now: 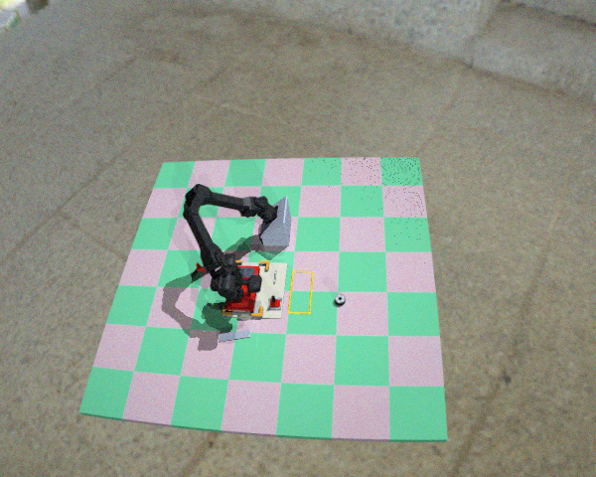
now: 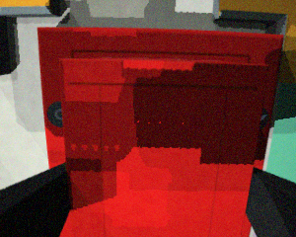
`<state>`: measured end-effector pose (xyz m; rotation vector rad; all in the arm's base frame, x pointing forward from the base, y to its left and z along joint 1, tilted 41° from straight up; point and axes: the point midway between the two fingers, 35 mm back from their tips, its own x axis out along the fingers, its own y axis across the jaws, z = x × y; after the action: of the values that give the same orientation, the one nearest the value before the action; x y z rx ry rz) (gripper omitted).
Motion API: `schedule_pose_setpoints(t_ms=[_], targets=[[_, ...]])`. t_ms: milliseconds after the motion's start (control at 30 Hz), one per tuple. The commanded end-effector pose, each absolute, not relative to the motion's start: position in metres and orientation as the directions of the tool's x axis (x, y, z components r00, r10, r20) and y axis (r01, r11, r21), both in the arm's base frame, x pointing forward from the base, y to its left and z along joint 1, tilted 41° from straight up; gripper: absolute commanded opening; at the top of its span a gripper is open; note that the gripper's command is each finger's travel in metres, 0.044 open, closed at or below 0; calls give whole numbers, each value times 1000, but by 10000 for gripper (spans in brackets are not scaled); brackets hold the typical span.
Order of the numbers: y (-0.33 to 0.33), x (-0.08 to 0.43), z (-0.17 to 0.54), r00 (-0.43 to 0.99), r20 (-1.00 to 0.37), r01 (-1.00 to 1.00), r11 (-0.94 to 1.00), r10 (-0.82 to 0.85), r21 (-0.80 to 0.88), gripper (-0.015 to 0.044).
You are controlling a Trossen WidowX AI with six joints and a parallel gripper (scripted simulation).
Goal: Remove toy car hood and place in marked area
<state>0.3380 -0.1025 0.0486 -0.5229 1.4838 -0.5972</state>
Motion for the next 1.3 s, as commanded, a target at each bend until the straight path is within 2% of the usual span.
schedule_pose_setpoints(t_ms=[0, 67, 1267], targets=[[-100, 339, 51, -2, -754, 49, 753, -657, -656, 39], [-99, 339, 52, -2, -754, 49, 753, -657, -656, 0], [-82, 339, 71, -2, -755, 48, 754, -656, -655, 0]])
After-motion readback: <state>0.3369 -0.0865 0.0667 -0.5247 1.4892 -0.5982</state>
